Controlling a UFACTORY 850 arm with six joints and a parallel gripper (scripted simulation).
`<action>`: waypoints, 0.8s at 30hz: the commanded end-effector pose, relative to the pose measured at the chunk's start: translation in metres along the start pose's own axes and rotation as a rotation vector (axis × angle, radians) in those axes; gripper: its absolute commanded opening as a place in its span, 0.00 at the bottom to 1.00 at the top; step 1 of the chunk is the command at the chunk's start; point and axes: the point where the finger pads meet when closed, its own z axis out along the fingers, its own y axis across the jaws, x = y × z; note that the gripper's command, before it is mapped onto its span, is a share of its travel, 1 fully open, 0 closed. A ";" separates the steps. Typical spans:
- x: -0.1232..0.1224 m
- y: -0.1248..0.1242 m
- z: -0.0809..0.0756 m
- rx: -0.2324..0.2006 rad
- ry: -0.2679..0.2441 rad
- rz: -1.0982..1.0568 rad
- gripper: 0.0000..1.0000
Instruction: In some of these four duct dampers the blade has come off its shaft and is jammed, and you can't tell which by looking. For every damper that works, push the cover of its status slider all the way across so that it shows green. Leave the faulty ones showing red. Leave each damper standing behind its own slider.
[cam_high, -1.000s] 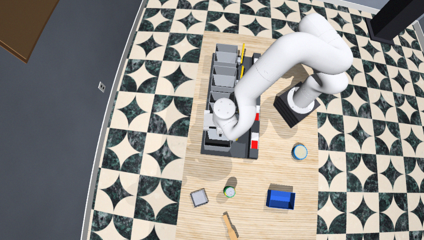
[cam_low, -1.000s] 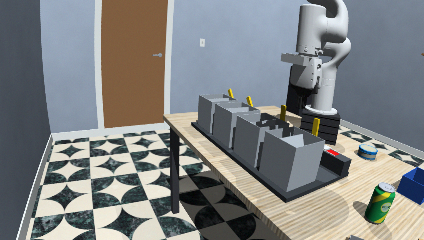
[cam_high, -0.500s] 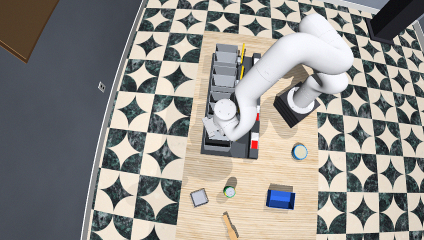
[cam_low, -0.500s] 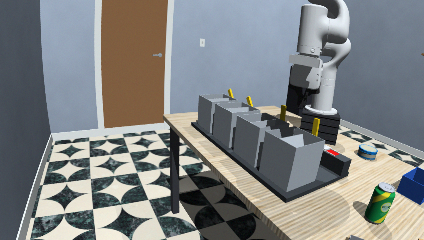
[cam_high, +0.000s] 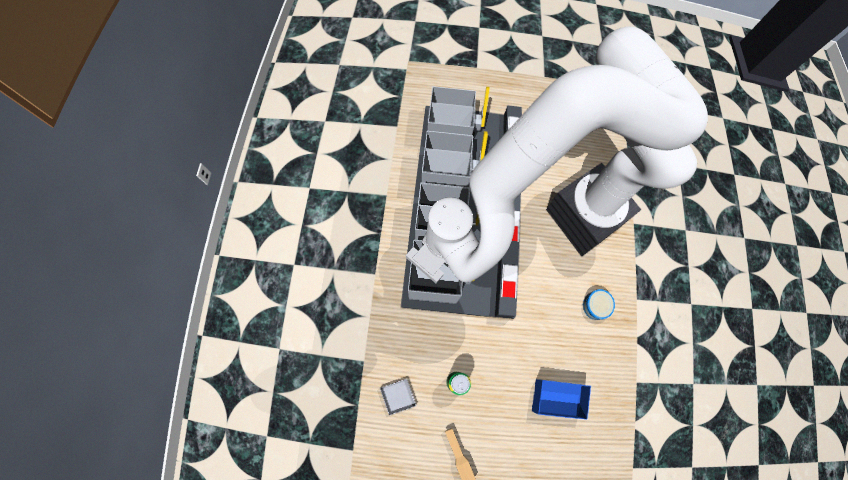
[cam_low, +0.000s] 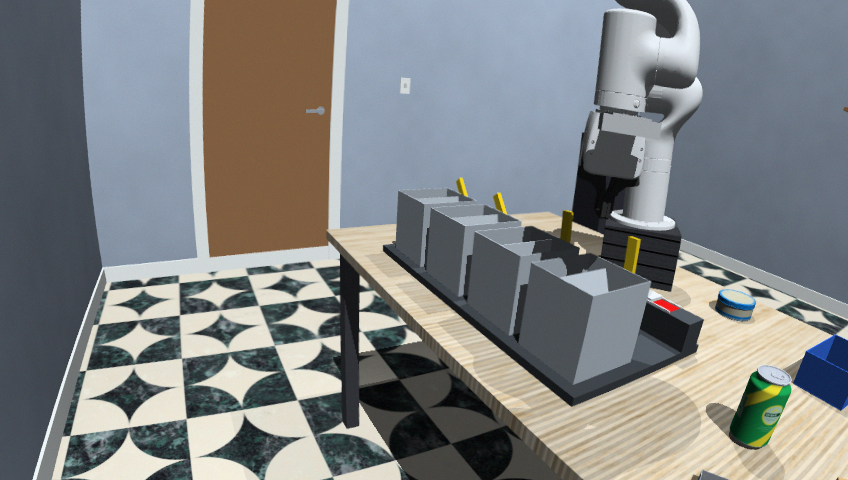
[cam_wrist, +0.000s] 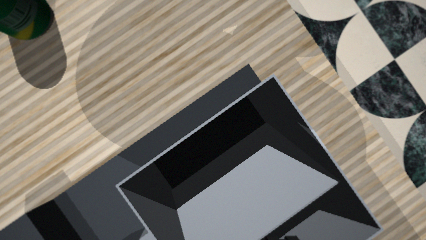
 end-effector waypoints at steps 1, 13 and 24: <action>0.001 0.000 -0.001 0.017 0.008 -0.166 0.00; 0.001 0.000 -0.001 0.016 0.011 -0.488 0.00; -0.020 0.023 0.000 0.016 0.012 -0.592 0.00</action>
